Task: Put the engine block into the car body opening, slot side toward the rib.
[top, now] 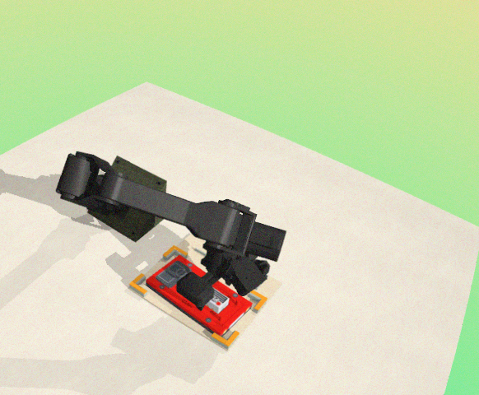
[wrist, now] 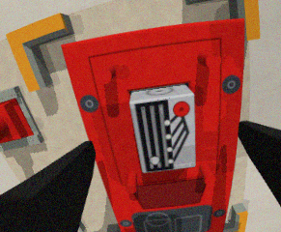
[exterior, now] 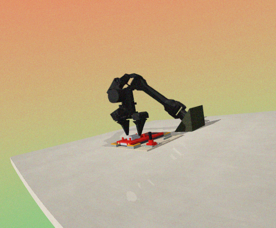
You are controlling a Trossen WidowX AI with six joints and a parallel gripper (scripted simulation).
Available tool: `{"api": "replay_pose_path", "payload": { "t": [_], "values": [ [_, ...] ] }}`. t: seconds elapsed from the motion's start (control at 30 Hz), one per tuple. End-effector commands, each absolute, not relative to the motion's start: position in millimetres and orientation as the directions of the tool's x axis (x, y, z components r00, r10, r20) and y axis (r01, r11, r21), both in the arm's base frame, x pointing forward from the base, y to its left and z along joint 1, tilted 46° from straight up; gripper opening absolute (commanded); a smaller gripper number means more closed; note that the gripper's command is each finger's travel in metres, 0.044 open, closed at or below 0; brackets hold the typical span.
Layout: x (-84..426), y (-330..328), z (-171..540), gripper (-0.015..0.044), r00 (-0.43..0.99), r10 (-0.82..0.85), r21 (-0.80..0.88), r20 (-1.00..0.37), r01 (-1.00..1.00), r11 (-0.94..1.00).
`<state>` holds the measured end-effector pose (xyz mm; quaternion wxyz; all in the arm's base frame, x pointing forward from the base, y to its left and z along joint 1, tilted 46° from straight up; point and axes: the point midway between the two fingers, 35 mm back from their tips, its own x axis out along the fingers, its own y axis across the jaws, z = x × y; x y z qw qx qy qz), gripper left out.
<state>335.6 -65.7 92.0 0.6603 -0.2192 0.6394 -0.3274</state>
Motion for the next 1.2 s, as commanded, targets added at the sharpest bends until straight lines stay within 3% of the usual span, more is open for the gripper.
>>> {"api": "replay_pose_path", "payload": {
  "t": [0.0, 0.23, 0.8, 1.17],
  "values": [
    [335.9, -64.3, 93.4, 0.0440, -0.032, -0.713, -0.709, -0.700, 0.152, 0.689],
    [337.1, -55.1, 102.0, 0.0440, -0.031, -0.715, -0.711, -0.698, 0.149, 0.687],
    [337.1, -55.1, 102.0, 0.0000, -0.031, -0.715, -0.711, -0.698, 0.149, 0.687],
    [337.1, -55.1, 102.0, 0.0000, -0.031, -0.715, -0.711, -0.698, 0.149, 0.687]
  ]
}}
